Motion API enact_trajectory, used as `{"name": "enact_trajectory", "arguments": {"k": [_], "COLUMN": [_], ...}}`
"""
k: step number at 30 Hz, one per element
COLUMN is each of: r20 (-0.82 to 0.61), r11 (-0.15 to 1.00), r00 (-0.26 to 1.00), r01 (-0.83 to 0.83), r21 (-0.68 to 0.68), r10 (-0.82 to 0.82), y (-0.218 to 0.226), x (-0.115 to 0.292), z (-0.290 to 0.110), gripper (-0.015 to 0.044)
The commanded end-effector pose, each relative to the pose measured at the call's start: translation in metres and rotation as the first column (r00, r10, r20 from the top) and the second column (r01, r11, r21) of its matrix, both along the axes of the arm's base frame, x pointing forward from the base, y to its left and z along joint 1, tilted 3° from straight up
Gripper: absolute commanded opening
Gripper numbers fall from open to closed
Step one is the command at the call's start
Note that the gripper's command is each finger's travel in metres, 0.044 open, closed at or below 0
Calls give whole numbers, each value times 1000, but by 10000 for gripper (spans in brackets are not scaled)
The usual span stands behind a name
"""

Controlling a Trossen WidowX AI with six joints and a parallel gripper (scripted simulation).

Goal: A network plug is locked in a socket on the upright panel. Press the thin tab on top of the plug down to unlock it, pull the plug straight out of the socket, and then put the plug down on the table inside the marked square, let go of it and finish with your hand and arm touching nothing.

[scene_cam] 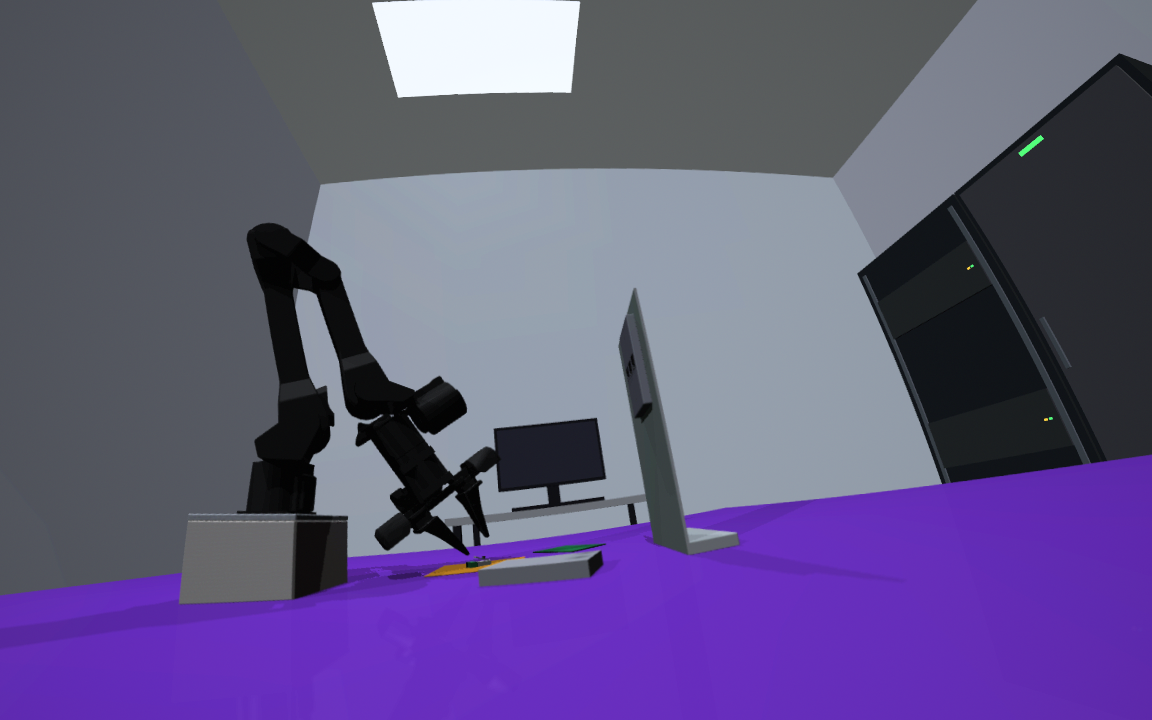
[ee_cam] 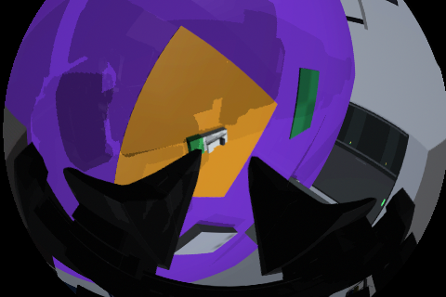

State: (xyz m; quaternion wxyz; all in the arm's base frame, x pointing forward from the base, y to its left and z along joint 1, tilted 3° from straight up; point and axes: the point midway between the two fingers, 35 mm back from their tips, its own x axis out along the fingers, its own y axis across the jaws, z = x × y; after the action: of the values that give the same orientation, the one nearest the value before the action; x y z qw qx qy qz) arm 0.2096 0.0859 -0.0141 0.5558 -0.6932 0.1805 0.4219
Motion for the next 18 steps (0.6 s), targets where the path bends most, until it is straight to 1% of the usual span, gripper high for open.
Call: {"name": "enact_trajectory", "arguments": {"k": [1,18], "r20": [7,6], "r11": [1000,1000], "r00": [1000,1000], "r01": [4,2], "r21": [3,3], "r10": [-4,-2], "y": [0,-1], "x": [0,-5], "z": [3,9], "gripper": [156,156]}}
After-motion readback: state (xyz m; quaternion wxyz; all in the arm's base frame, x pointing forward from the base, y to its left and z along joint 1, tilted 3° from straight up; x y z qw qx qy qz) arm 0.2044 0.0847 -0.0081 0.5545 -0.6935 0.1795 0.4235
